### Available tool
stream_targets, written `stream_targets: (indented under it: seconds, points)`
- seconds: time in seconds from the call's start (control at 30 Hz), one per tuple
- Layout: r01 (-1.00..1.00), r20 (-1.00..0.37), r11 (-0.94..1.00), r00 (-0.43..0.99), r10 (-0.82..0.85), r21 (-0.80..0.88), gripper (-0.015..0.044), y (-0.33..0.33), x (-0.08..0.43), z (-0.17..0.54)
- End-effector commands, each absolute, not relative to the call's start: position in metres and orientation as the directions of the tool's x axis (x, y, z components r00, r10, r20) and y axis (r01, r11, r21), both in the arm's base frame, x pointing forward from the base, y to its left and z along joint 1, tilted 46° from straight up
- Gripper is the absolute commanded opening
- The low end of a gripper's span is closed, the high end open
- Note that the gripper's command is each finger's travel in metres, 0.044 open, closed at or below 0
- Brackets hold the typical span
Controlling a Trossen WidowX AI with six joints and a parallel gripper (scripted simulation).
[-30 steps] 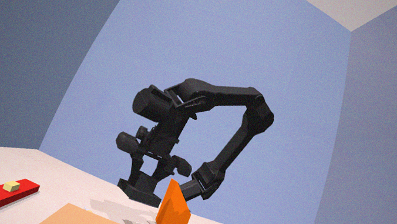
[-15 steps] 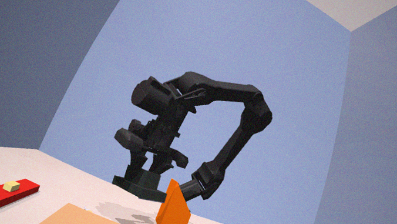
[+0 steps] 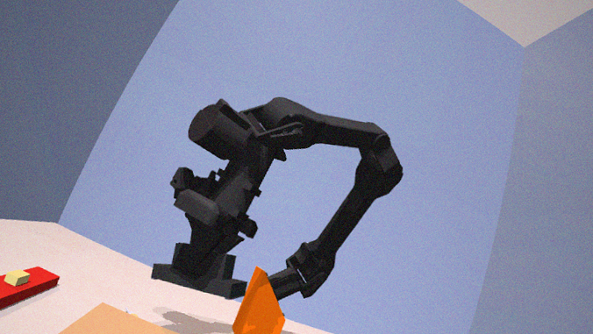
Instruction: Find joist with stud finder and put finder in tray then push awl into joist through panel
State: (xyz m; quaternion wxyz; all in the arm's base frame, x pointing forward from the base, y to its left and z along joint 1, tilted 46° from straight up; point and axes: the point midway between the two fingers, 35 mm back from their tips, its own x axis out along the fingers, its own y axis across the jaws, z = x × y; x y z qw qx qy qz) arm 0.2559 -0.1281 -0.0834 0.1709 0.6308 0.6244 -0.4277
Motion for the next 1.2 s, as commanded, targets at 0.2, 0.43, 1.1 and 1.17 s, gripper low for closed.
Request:
stream_targets:
  seconds: [0.2, 0.43, 1.1, 1.17]
  points:
    - [0.997, -0.756, 0.083, -0.058, 0.652, -0.005, 0.0000, -0.137, 0.284, -0.088]
    - [0.949, -0.750, 0.241, -0.007, 0.661, 0.204, 0.0000, -0.141, 0.301, -0.091]
    - [0.468, -0.716, 0.593, 0.135, 0.685, 0.655, 0.0000, -0.151, 0.347, -0.096]
    - [0.399, -0.711, 0.617, 0.148, 0.687, 0.679, 0.0000, -0.152, 0.351, -0.096]
